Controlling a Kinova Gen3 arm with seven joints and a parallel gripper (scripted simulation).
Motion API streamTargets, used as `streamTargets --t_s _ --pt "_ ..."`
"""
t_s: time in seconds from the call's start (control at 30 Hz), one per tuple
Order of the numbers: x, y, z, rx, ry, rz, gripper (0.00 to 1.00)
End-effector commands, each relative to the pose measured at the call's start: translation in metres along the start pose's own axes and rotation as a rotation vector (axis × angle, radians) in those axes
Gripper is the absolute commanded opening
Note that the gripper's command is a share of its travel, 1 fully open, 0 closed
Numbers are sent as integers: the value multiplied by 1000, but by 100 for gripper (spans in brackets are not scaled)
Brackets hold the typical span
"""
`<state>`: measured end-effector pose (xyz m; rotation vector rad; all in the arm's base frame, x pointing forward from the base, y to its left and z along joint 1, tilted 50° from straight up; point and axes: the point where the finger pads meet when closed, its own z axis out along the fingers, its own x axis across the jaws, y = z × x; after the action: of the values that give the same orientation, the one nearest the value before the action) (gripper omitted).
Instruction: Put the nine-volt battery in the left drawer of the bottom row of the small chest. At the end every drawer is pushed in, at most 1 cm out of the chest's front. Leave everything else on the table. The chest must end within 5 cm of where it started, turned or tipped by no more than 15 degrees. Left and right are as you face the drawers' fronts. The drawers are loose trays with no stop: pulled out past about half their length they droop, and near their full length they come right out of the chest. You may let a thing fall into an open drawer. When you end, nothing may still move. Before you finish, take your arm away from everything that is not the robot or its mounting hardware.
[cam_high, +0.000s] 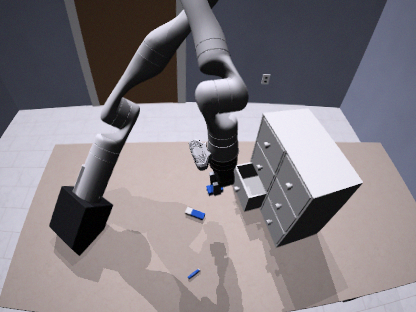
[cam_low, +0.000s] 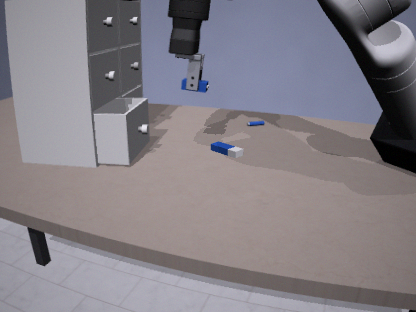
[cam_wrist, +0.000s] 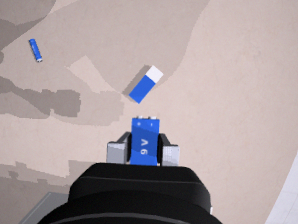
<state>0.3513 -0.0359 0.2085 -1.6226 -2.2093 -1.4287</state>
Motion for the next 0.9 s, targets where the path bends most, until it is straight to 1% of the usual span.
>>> streamTargets --t_s 0.0,0.4,0.47,0.87 --pt "-3 -2 -1 -25 -6 4 51" --pt "-3 -3 0 -126 -5 6 51" --pt "-3 -3 0 -126 -5 6 51" --pt "-3 -4 0 -247 -6 7 51"
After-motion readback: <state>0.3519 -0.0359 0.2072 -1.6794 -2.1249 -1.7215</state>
